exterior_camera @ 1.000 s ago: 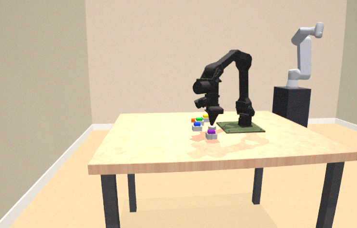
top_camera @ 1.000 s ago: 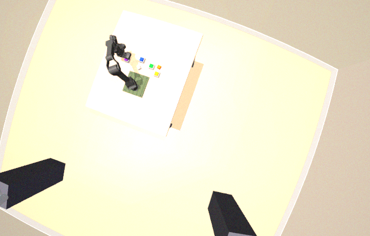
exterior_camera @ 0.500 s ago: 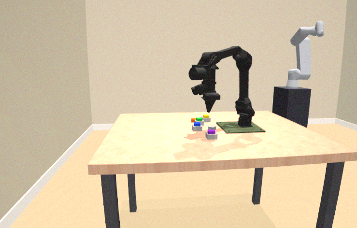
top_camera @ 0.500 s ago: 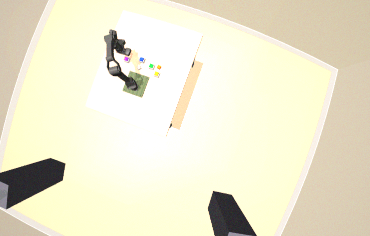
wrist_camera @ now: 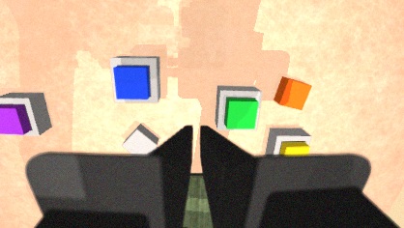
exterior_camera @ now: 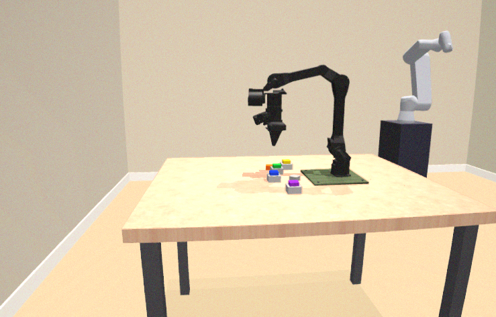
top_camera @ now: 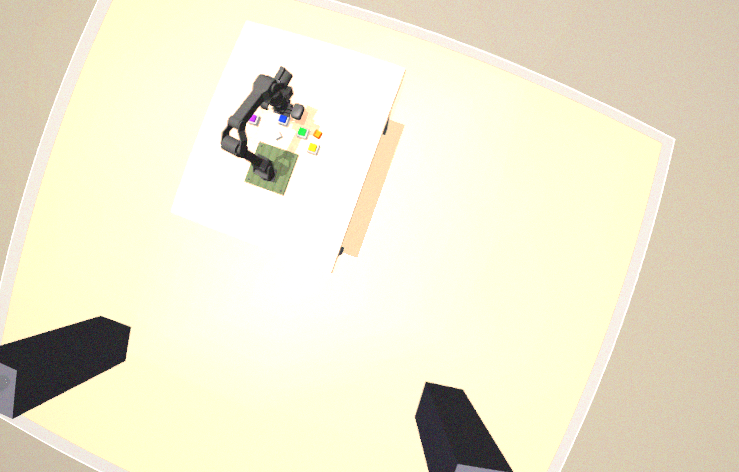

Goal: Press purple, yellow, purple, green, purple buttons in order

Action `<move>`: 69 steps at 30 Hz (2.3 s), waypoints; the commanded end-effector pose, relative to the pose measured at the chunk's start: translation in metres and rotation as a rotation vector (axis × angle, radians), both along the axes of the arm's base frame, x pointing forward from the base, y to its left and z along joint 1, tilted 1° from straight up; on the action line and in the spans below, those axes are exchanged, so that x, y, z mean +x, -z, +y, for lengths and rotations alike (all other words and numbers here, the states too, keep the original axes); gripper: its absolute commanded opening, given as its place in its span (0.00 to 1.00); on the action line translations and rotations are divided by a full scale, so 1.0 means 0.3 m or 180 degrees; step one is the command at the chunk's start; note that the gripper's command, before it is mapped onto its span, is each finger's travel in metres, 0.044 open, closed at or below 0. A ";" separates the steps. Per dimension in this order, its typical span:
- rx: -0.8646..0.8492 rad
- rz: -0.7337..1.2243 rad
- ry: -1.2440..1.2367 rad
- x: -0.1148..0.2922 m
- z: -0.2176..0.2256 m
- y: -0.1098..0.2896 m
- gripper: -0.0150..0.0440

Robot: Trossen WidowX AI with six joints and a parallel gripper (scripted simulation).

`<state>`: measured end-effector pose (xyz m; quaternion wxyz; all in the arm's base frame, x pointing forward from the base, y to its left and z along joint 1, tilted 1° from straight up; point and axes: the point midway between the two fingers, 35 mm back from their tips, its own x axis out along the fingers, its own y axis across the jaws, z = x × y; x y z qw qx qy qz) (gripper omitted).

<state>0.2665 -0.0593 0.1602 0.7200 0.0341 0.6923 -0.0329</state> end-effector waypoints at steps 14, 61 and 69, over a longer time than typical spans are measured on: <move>-0.0012 0.0035 -0.0014 -0.306 -0.410 0.015 0.29; -0.0011 0.0035 -0.0014 -0.297 -0.410 0.329 0.29; -0.0011 0.0035 -0.0014 -0.297 -0.410 0.329 0.29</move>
